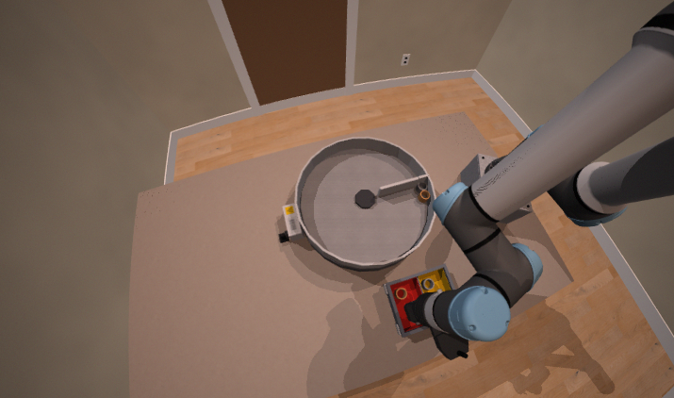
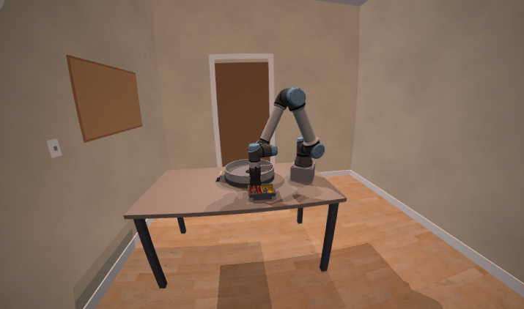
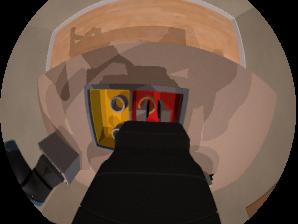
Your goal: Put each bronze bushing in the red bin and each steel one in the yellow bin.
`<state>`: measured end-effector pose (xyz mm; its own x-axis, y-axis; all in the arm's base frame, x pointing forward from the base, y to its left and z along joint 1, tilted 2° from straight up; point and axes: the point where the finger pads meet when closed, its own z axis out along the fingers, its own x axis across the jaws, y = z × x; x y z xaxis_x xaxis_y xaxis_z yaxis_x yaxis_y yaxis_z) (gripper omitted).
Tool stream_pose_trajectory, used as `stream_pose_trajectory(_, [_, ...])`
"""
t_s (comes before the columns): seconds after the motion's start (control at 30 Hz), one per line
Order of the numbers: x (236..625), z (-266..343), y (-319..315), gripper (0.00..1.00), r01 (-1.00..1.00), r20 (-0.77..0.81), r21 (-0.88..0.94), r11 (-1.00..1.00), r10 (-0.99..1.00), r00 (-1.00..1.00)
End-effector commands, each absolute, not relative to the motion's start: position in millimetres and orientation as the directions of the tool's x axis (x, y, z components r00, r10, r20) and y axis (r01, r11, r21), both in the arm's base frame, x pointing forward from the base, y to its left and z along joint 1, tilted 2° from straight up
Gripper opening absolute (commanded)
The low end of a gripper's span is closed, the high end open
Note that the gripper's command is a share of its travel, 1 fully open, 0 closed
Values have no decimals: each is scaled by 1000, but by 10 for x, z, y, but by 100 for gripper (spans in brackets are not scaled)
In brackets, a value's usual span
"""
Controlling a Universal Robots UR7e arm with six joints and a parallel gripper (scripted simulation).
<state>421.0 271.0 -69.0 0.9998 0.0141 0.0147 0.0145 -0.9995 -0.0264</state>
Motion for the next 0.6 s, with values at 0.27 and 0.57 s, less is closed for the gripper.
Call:
stream_pose_trajectory(0.27, [4214, -658, 2710, 42, 15, 16, -27, -1000, 14, 1000])
stream_pose_trajectory(0.57, [4214, -633, 2710, 42, 15, 16, -27, -1000, 14, 1000])
